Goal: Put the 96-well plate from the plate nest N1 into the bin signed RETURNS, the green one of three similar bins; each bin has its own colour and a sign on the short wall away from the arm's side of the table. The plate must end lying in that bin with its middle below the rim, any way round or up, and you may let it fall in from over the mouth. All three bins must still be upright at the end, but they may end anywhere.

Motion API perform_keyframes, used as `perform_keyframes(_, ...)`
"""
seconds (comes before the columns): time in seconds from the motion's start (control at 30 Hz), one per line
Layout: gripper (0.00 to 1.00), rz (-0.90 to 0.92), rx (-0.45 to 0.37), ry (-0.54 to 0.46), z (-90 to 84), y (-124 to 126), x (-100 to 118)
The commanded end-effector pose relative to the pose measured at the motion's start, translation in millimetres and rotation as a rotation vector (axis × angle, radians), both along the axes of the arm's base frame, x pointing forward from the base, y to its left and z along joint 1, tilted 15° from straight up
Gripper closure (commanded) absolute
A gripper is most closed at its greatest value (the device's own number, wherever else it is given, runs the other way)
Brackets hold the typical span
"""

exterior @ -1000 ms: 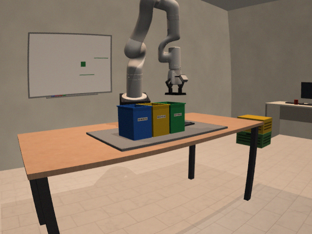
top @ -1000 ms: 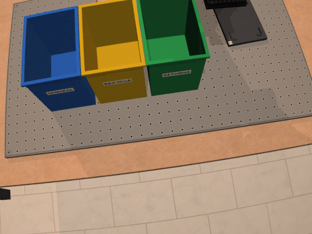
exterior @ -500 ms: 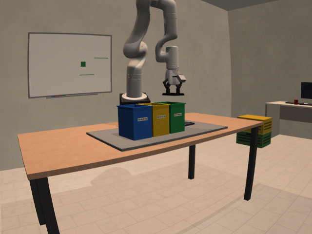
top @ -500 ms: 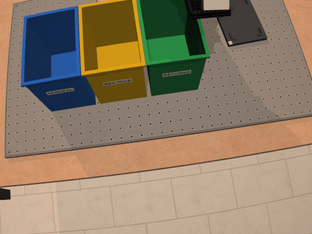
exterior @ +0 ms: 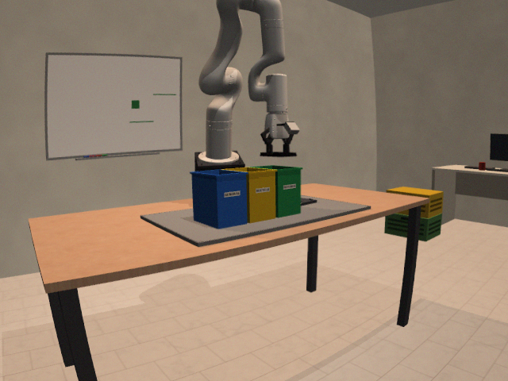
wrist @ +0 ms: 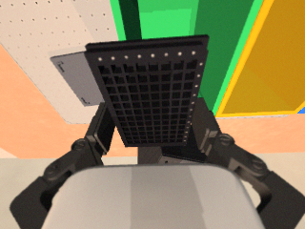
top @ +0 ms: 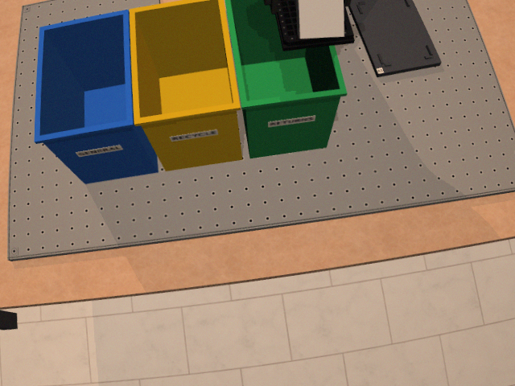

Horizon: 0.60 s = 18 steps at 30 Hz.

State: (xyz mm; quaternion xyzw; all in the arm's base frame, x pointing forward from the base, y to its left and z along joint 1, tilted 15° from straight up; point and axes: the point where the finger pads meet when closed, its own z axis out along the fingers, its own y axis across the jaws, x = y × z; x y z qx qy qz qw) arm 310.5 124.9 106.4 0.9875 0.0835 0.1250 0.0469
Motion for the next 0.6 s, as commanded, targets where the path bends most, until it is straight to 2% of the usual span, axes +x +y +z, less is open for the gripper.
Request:
perform_keyframes(0.0, 1.00, 0.000, 0.001, 0.001, 3.5, -14, 11)
perform_keyframes(0.2, 1.00, 0.000, 0.001, 0.001, 7.0, -30, 23)
perform_keyframes(0.57, 1.00, 0.000, 0.001, 0.001, 7.3, -31, 24)
